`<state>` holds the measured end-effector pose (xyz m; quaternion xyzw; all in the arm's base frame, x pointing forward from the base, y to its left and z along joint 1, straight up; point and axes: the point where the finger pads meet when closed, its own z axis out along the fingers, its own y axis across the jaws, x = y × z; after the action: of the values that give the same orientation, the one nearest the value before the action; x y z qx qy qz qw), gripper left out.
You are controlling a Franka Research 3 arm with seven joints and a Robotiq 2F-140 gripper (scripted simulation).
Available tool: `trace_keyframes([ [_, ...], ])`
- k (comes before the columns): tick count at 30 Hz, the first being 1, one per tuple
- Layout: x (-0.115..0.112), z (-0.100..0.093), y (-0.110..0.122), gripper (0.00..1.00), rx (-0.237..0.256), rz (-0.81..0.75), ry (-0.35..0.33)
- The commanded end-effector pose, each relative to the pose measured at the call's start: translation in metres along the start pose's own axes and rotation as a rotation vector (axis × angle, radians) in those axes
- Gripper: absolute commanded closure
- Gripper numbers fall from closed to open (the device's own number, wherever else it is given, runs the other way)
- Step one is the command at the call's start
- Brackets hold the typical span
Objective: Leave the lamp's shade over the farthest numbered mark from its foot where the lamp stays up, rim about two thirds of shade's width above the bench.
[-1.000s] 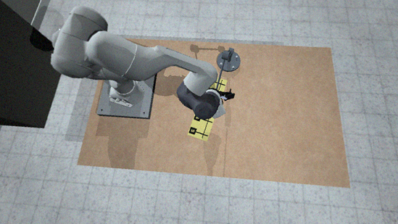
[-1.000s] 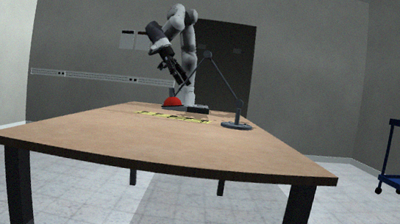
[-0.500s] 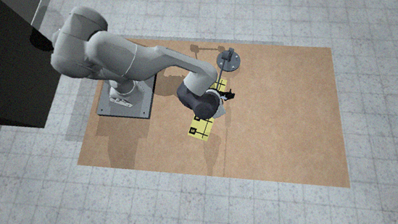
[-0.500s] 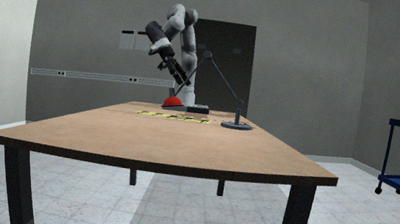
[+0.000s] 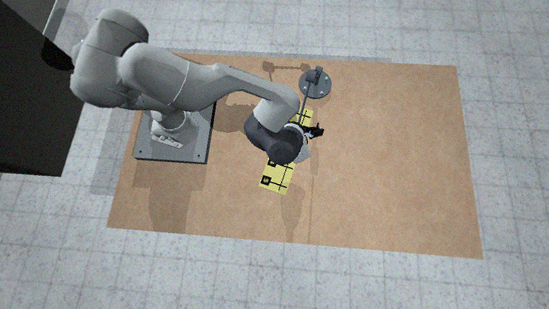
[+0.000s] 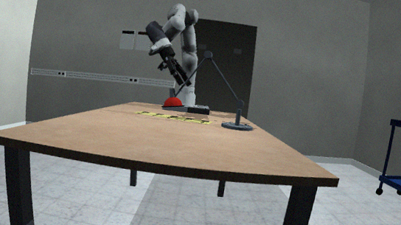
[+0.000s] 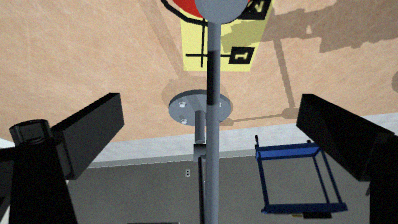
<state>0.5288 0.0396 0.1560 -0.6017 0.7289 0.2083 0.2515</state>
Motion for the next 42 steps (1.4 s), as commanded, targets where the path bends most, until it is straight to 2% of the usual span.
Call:
trace_keyframes([
  [1, 0.000, 0.000, 0.000, 0.00, 0.000, 0.000, 0.000],
  [23, 0.000, 0.000, 0.000, 0.00, 0.000, 0.000, 0.000],
  [38, -0.001, -0.065, 0.001, 0.00, 0.000, 0.000, 0.000],
  [40, -0.001, -0.065, 0.001, 0.00, 0.000, 0.000, 0.000],
  [42, 0.000, -0.073, 0.000, 0.00, 0.004, 0.003, 0.003],
])
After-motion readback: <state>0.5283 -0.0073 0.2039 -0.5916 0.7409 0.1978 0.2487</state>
